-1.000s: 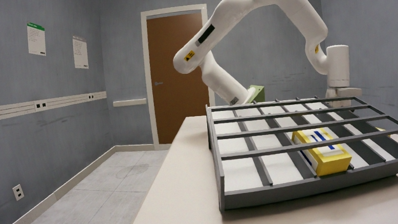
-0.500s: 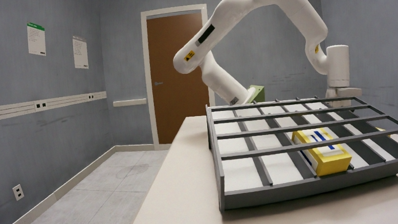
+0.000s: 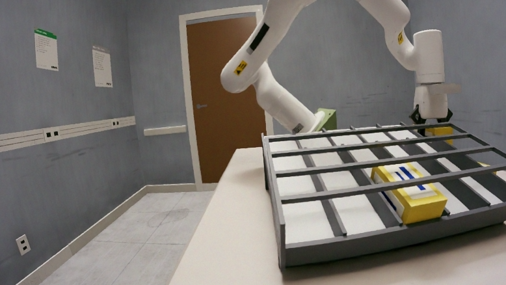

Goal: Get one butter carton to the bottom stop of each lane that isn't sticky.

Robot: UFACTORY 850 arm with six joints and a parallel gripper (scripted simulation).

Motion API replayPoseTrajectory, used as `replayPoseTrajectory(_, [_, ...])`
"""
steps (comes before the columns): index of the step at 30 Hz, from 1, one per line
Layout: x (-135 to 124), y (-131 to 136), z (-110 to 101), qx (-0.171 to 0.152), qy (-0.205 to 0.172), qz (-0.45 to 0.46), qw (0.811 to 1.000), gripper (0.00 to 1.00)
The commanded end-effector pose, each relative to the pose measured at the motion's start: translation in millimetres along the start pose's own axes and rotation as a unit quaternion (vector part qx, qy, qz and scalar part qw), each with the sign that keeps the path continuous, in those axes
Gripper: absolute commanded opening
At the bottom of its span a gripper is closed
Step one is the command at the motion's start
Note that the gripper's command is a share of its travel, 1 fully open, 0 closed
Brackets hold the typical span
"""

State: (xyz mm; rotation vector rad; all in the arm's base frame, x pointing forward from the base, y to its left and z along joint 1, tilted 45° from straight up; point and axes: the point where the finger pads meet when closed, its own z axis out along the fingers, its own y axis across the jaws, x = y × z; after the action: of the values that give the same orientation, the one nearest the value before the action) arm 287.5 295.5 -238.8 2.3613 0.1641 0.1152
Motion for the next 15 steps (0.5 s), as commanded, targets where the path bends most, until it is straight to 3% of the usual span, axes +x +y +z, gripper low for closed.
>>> replayPoseTrajectory(1, [-0.6,2.7,-20.0,-0.004,-0.002,0.0,1.0,0.0])
replayPoseTrajectory(9, [-0.6,2.7,-20.0,-0.004,-0.002,0.0,1.0,0.0])
replayPoseTrajectory(10, [-0.9,2.4,-88.8,-0.004,0.0,-0.051,0.999,0.0])
replayPoseTrajectory(13, [-1.3,2.7,-96.2,-0.004,0.0,-0.051,0.999,0.0])
replayPoseTrajectory(15, [-1.4,2.0,-125.0,-0.004,0.0,-0.051,0.999,0.0])
